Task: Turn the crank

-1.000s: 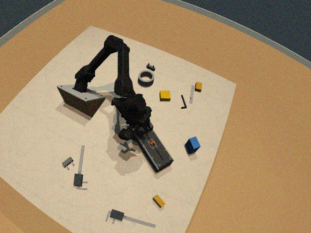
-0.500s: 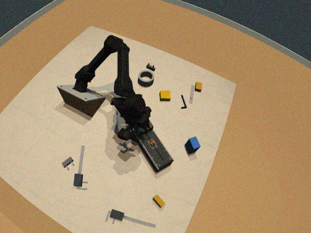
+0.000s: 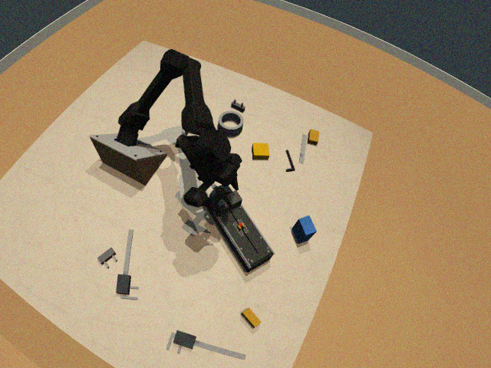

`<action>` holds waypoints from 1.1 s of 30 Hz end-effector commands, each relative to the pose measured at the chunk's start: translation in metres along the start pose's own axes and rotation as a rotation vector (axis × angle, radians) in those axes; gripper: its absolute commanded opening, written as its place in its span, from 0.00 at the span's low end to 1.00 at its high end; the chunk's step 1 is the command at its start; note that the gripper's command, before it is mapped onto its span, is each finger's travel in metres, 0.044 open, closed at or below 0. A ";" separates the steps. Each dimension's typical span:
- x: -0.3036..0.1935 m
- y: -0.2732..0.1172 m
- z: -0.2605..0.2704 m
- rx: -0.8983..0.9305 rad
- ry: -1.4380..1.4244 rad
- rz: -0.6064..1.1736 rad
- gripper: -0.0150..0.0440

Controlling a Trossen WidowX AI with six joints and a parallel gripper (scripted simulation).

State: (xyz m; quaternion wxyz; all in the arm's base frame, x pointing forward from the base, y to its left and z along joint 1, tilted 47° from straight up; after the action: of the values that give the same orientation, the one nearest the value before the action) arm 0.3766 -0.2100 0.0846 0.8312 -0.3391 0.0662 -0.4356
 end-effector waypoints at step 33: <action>-0.109 -0.046 0.050 -0.209 0.311 -0.140 1.00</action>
State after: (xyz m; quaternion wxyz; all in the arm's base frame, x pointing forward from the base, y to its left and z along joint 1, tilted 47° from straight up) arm 0.3000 -0.1277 0.1390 0.7410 -0.3559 0.2098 -0.5293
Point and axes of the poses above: the point midway between the two fingers, 35 mm back from their tips, its own y axis out along the fingers, its own z axis across the jaws, x = y × z, the point moved 6 cm from there along -y, back along the fingers, and after that the axes turned 15 degrees about y, right-handed, at the moved point
